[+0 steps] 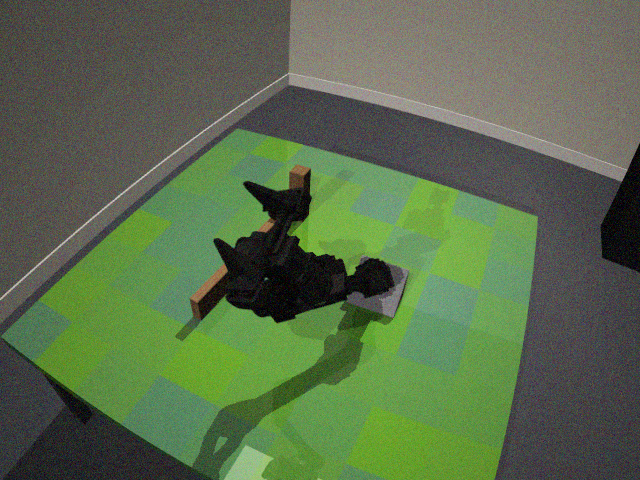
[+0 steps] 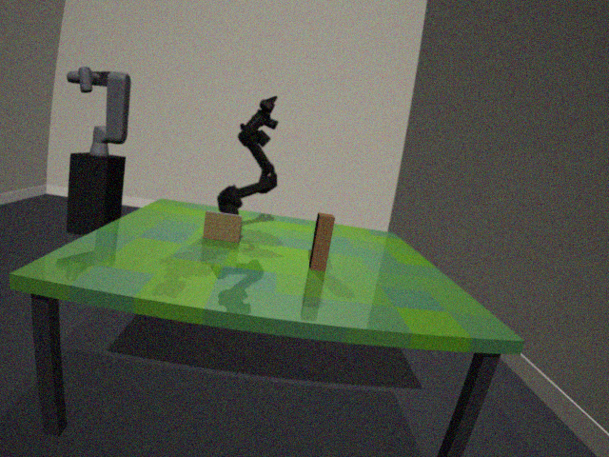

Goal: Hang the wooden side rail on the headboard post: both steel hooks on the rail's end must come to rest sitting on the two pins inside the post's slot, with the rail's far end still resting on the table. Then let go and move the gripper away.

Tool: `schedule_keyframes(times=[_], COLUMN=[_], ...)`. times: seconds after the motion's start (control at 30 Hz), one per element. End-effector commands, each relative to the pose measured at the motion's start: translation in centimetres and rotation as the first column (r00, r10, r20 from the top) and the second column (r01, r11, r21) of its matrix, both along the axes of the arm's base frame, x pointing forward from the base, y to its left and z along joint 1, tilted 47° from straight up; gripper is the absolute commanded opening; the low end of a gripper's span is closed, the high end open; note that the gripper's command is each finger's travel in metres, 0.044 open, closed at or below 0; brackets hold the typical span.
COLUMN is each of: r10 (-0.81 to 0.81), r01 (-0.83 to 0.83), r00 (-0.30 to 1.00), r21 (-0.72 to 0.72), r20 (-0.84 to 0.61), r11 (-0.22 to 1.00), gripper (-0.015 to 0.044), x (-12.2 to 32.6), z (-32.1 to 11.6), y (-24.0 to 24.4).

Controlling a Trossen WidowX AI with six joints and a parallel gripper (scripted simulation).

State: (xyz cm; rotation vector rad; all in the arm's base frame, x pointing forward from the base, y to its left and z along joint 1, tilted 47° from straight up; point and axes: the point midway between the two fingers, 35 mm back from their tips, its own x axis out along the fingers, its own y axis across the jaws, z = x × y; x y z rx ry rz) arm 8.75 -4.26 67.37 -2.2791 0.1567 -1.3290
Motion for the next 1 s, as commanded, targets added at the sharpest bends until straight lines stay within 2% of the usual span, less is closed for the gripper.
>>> schedule_keyframes(times=[0.0, 0.2, 0.37, 0.7, 0.97], r10=[0.122, 0.238, 0.293, 0.342, 0.272], r01=[-0.139, -0.324, -0.474, -0.67, -0.813], r00=[0.982, 0.915, 0.83, 0.695, 0.55], r21=[0.112, 0.24, 0.325, 0.399, 0.432], r20=[0.142, 0.327, 0.475, 0.632, 0.79], r11=[0.984, 0.915, 0.818, 0.626, 0.389], gripper=[0.044, 0.044, 0.044, 0.044, 0.044], x=[-4.9, -9.6, -11.7, -10.6, -8.2], z=[-1.1, -4.0, -7.7, -13.0, -21.5], y=[-4.5, -11.3, -17.3, -24.1, -31.0])
